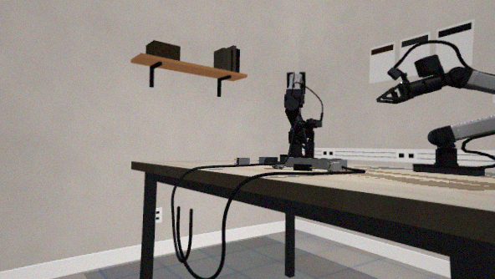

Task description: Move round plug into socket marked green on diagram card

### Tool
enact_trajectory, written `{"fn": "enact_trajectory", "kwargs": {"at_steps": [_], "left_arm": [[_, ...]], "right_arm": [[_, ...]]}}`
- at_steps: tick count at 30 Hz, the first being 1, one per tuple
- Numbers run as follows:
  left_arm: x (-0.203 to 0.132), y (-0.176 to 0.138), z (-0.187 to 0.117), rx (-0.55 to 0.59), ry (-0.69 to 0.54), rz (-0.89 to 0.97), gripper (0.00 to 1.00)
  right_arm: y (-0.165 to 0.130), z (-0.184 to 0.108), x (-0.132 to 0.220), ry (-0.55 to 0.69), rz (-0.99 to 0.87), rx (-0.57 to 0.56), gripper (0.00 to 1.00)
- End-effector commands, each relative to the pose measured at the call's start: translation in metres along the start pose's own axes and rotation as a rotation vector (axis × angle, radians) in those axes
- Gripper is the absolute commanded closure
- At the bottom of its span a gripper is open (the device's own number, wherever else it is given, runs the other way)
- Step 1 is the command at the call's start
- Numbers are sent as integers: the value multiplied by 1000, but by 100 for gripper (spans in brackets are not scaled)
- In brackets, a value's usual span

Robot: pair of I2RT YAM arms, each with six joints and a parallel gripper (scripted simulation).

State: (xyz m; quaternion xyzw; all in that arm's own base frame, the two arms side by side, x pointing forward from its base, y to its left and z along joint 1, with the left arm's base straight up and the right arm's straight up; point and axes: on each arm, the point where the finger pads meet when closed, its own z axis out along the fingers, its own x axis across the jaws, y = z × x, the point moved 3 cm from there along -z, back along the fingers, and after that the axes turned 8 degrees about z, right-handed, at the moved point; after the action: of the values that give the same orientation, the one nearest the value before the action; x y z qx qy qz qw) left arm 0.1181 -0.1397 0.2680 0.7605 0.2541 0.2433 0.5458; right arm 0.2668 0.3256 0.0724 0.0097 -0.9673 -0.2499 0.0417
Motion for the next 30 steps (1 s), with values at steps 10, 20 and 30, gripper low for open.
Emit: {"fn": "enact_trajectory", "kwargs": {"at_steps": [10,20,30], "left_arm": [[-1,-3,0,16,1,-9,0],[-1,-3,0,16,1,-9,0],[-1,-3,0,16,1,-9,0]], "right_arm": [[-9,1,1,-27,37,23,67],[-8,0,4,-32,34,25,67],[-17,19,2,-29,40,44,67]]}}
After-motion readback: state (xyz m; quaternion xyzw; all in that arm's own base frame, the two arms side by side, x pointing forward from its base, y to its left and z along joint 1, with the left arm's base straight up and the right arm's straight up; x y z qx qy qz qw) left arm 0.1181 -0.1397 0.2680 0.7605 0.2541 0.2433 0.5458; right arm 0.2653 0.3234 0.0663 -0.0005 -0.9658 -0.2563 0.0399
